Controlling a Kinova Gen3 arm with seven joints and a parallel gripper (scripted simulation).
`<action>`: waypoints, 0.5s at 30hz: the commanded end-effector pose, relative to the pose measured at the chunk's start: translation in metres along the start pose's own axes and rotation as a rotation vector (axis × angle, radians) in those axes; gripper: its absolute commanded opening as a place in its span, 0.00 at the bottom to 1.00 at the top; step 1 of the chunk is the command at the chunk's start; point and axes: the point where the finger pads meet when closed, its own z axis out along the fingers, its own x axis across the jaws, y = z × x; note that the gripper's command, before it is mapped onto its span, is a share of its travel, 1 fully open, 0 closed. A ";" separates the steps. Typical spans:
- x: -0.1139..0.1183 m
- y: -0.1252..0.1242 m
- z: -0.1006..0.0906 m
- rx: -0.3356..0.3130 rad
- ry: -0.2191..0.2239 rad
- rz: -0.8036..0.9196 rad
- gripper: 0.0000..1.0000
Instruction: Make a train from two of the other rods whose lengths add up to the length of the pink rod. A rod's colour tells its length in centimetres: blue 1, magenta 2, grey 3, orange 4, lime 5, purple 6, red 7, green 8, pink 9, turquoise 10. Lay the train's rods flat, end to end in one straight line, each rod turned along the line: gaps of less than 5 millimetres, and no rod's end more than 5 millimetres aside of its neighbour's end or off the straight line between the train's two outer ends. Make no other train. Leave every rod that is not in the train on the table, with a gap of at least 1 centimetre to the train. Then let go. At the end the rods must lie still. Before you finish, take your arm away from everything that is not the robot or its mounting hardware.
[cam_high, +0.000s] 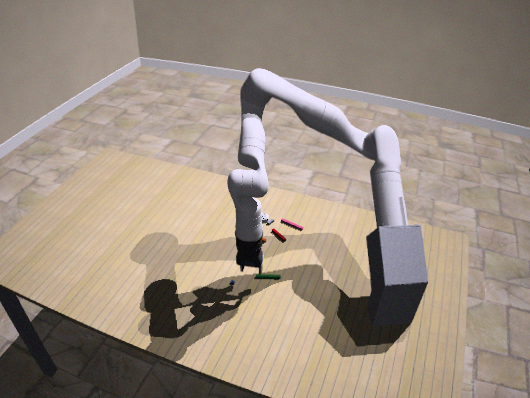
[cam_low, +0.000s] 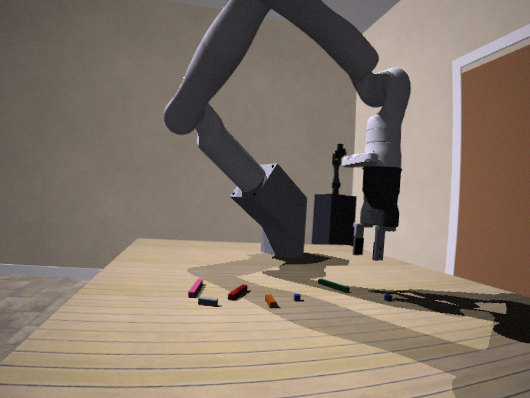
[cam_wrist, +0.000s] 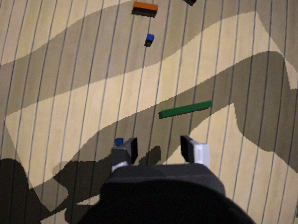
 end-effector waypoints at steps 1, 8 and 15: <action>0.004 0.012 0.002 0.004 -0.005 0.021 1.00; 0.007 0.023 0.005 0.006 -0.009 0.093 1.00; 0.009 0.033 0.007 0.007 -0.013 0.157 1.00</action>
